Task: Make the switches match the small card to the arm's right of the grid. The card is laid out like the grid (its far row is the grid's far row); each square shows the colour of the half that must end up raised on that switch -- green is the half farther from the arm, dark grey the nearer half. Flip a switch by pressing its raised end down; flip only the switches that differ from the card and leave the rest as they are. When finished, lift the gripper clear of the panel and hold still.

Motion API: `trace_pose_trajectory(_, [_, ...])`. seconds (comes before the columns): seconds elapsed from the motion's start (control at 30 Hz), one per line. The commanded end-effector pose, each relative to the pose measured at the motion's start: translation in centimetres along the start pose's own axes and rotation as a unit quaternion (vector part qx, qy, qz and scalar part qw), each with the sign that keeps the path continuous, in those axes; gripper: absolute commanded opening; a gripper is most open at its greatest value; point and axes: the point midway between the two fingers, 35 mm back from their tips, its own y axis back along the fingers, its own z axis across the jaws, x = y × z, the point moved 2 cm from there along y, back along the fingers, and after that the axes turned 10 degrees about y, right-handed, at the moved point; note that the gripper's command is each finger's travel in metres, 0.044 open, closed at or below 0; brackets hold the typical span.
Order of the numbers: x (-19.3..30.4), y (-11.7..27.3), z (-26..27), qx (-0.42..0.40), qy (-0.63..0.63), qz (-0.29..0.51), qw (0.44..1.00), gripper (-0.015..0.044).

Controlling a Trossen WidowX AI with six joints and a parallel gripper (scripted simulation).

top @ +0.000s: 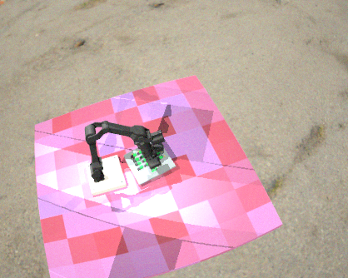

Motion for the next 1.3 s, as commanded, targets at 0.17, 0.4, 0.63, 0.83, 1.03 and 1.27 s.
trace_pose_trajectory(0.17, [-0.1, 0.7, 0.0, -0.001, 0.0, 0.002, 1.0, 0.0])
trace_pose_trajectory(0.4, [-0.4, 6.4, 0.0, -0.005, 0.002, 0.014, 1.0, 0.0])
trace_pose_trajectory(0.63, [1.4, 6.7, 5.5, -0.008, 0.002, 0.015, 1.0, 0.0])
trace_pose_trajectory(0.83, [4.1, 6.6, 10.2, -0.01, 0.001, 0.015, 1.0, 0.0])
trace_pose_trajectory(1.03, [4.1, 3.1, 10.2, -0.013, 0.001, 0.028, 1.0, 0.0])
trace_pose_trajectory(1.27, [4.1, 2.2, 10.2, -0.013, 0.001, 0.028, 1.0, 0.0])
